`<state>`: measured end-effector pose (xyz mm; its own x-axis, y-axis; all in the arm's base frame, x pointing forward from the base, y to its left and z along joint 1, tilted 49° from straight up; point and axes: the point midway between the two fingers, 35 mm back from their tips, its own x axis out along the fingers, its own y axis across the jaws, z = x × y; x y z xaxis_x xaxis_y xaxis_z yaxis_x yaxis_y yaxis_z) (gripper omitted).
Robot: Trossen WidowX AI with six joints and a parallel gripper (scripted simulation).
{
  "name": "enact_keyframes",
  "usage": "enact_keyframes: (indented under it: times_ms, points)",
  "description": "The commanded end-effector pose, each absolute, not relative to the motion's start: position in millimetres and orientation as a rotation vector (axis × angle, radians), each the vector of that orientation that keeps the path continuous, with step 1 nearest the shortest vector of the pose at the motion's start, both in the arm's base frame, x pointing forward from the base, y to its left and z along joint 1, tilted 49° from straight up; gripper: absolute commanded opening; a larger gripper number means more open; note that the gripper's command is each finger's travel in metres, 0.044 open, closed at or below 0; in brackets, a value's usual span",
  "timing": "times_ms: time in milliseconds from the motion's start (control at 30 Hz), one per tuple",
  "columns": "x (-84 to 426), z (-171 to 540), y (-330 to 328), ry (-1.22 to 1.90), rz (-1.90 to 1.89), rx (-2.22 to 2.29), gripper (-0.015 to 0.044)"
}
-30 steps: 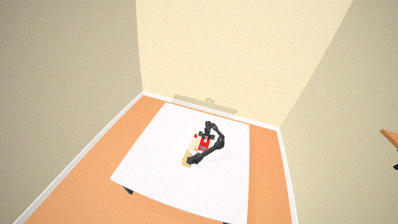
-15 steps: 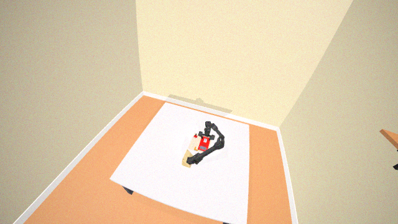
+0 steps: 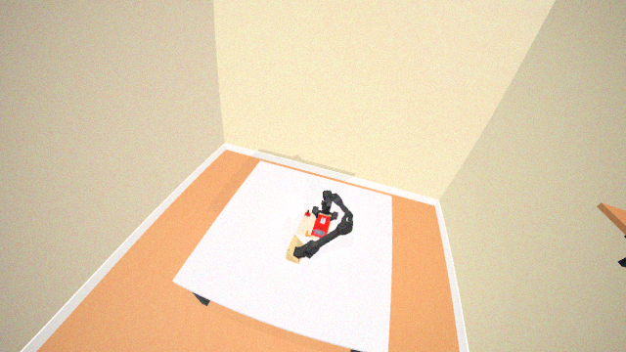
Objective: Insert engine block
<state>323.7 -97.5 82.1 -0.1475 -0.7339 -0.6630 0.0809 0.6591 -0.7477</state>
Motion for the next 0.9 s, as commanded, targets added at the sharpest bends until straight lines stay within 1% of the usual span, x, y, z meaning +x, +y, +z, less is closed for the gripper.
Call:
enact_keyframes:
  times_ms: [0, 133, 700, 867]
  points:
    - [327.9, 89.0, -88.4, 1.56, -0.773, -0.556, 0.044]
    - [327.9, 89.0, -88.4, 1.56, -0.773, -0.556, 0.044]
    - [327.9, 89.0, -88.4, 1.56, -0.773, -0.556, 0.0]
    - [327.9, 89.0, -88.4, 1.56, -0.773, -0.556, 0.0]
